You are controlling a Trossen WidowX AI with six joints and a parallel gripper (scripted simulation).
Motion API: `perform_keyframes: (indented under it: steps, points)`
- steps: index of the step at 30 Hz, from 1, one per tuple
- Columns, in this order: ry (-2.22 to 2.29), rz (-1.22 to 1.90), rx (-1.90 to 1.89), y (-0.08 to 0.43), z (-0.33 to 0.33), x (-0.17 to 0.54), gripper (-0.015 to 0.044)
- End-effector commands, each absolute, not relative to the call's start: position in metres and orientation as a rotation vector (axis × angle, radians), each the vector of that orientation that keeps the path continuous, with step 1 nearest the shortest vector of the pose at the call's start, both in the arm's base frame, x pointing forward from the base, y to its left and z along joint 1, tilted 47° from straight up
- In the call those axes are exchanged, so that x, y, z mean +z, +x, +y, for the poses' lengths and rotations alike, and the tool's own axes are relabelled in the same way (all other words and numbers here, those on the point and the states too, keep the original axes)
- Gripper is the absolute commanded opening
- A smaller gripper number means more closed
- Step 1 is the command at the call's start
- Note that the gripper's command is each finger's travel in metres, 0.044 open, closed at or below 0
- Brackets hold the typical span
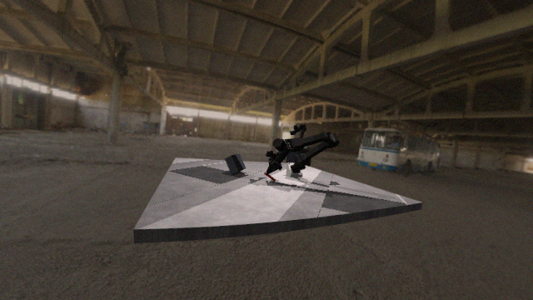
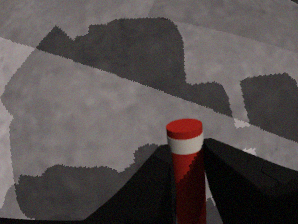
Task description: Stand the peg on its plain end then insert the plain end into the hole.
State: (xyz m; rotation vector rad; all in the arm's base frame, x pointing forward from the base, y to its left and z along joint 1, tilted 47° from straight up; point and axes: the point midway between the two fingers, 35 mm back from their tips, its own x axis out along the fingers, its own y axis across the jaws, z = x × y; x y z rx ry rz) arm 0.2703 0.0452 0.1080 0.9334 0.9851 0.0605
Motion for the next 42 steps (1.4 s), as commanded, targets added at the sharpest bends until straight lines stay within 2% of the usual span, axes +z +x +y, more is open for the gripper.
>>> perform_keyframes:
  steps: [1,42]
  points:
    - [0.932,0.942,0.042,0.268,0.045,0.111,0.0049]
    - [0.908,0.612,-0.122,0.242,0.047,0.122,0.0049]
